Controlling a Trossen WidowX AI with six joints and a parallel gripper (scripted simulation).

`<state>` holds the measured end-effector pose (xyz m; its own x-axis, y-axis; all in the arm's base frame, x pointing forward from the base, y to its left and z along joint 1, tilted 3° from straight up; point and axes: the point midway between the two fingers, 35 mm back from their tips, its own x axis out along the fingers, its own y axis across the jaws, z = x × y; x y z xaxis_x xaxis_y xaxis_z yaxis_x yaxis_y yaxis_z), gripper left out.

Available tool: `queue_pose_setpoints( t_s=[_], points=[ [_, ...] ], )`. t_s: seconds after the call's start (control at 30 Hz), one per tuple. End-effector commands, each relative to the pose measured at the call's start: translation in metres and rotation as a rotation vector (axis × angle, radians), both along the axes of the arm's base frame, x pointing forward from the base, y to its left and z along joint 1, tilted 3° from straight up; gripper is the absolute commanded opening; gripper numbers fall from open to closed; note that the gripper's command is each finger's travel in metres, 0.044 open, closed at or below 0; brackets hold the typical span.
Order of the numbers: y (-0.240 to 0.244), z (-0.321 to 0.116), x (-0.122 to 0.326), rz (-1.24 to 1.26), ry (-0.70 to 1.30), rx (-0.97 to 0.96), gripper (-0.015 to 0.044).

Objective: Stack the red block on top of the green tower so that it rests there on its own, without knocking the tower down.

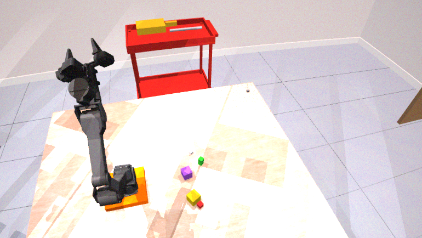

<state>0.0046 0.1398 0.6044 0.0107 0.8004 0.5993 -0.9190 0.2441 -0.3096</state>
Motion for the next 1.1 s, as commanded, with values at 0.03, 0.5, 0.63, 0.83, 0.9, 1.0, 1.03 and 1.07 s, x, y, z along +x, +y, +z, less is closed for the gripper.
queue_pose_setpoints(
  t_s=[0.03, 0.5, 0.63, 0.83, 0.9, 1.0, 1.03, 1.07],
  points=[
    [0.039, -0.021, 0.026, -0.077, 0.078, -0.123, 0.0440],
    [0.099, -0.098, 0.142, -0.373, 0.343, -0.403, 0.0440],
    [0.100, -0.124, 0.179, -0.459, 0.441, -0.464, 0.0440],
    [0.088, -0.164, 0.235, -0.593, 0.611, -0.535, 0.0440],
    [0.079, -0.177, 0.252, -0.641, 0.676, -0.552, 0.0440],
    [0.064, -0.198, 0.277, -0.714, 0.778, -0.571, 0.0440],
    [0.058, -0.205, 0.285, -0.738, 0.812, -0.576, 0.0440],
    [0.052, -0.212, 0.293, -0.762, 0.847, -0.580, 0.0440]
  ],
)
